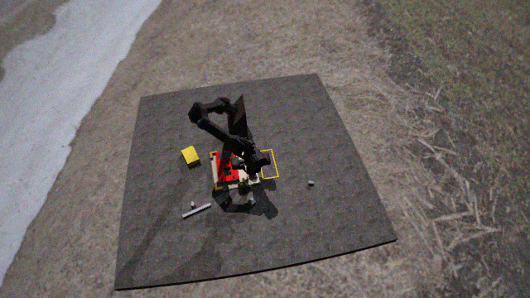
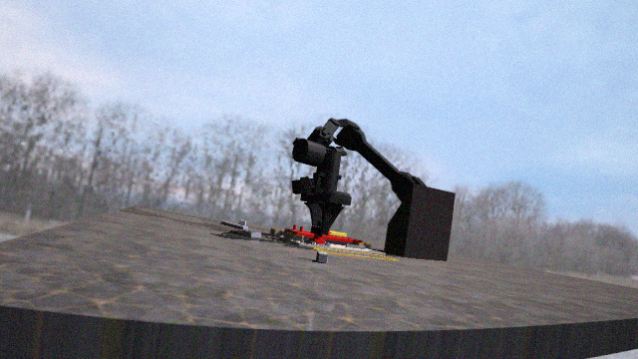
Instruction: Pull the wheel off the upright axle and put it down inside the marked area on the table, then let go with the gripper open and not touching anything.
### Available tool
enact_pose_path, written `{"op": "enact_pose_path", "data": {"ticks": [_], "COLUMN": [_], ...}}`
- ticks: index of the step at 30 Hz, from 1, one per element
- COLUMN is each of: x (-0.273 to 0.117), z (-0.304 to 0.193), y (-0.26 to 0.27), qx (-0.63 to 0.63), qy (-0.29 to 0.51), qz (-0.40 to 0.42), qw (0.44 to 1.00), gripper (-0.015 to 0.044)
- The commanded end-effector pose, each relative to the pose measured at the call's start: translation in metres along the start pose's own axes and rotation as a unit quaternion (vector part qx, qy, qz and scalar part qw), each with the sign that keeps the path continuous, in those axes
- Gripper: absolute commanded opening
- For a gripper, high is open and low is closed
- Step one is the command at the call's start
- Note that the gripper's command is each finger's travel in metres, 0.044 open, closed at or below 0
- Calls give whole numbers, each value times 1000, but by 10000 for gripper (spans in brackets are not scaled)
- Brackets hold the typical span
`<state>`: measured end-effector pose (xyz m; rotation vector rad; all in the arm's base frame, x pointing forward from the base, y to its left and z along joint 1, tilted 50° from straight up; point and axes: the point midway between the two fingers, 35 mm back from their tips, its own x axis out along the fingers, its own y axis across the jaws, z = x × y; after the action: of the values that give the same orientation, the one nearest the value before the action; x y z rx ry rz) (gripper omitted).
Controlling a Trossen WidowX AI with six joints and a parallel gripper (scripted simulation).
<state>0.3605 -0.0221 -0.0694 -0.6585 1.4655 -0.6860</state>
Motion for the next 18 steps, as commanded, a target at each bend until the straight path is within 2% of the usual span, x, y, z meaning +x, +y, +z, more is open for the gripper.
{"op": "enact_pose_path", "data": {"ticks": [1,10,16,18], "x": [-3,-3,-4,-4], "z": [1,1,1,1], "y": [0,0,0,0], "qx": [1,1,1,1], "qy": [-3,-3,-3,-3], "qz": [1,1,1,1], "qw": [1000,1000,1000,1000], "gripper": [221,161,4,0]}}
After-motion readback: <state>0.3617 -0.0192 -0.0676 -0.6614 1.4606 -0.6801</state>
